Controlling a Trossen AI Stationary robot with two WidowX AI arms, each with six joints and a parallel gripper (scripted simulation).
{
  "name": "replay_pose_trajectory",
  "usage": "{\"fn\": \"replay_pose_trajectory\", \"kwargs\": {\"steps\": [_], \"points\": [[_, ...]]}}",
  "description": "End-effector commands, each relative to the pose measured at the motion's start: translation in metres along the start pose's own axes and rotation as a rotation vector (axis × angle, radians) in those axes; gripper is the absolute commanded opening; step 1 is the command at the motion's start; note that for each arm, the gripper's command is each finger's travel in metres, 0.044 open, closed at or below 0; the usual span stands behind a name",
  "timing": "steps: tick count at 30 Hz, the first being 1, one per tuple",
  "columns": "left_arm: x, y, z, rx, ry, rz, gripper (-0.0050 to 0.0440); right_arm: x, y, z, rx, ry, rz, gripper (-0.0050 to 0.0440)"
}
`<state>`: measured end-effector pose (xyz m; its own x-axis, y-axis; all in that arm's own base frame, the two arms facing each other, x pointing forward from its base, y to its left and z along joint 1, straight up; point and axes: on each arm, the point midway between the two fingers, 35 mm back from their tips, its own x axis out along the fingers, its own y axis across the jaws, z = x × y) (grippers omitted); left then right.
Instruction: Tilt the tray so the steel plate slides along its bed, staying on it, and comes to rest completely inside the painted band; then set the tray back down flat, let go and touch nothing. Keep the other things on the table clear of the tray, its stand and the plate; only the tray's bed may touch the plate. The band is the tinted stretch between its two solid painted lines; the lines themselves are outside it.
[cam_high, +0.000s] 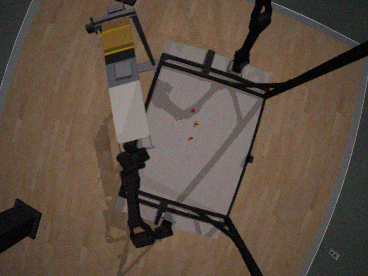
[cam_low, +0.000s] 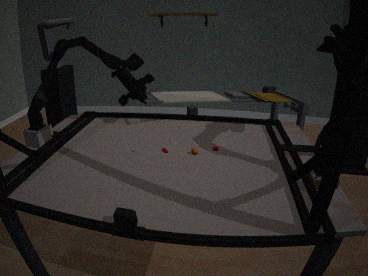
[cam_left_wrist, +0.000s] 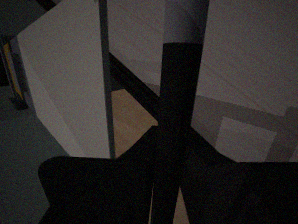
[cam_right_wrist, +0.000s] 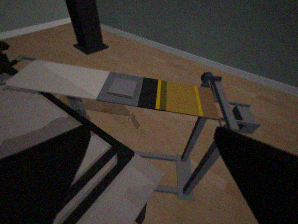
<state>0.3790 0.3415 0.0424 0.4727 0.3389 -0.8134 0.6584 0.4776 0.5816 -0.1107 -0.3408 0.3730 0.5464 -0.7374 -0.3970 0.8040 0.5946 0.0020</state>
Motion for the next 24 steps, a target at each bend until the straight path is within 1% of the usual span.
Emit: {"fn": "replay_pose_trajectory", "kwargs": {"steps": [1, 6, 9, 13, 14, 17, 22, 24], "points": [[-0.017, 0.014, -0.001, 0.000, 0.004, 0.033, 0.0000, 0.000, 0.000, 0.000, -0.003, -0.002, 0.002, 0.0440], [-0.019, 0.016, -0.001, 0.000, 0.004, 0.036, 0.0000, 0.000, 0.000, 0.000, -0.003, -0.002, 0.002, 0.0440], [-0.010, 0.008, -0.001, 0.000, 0.004, 0.035, 0.0000, 0.000, 0.000, 0.000, -0.003, -0.002, 0.002, 0.0440], [0.047, -0.038, -0.001, 0.000, 0.004, 0.014, 0.0000, 0.000, 0.000, 0.000, -0.003, -0.002, 0.002, 0.0440], [0.055, -0.043, -0.001, -0.001, 0.004, 0.008, 0.0000, 0.000, 0.000, 0.000, -0.003, -0.002, 0.002, 0.0440], [0.055, -0.043, -0.001, -0.001, 0.004, -0.009, 0.0000, 0.000, 0.000, 0.000, -0.003, -0.002, 0.002, 0.0440], [0.055, -0.043, -0.001, -0.001, 0.004, -0.010, 0.0000, 0.000, 0.000, 0.000, -0.003, -0.002, 0.002, 0.0440], [0.050, -0.040, -0.001, -0.001, 0.004, -0.010, 0.0000, 0.000, 0.000, 0.000, -0.003, -0.002, 0.002, 0.0440]]}}
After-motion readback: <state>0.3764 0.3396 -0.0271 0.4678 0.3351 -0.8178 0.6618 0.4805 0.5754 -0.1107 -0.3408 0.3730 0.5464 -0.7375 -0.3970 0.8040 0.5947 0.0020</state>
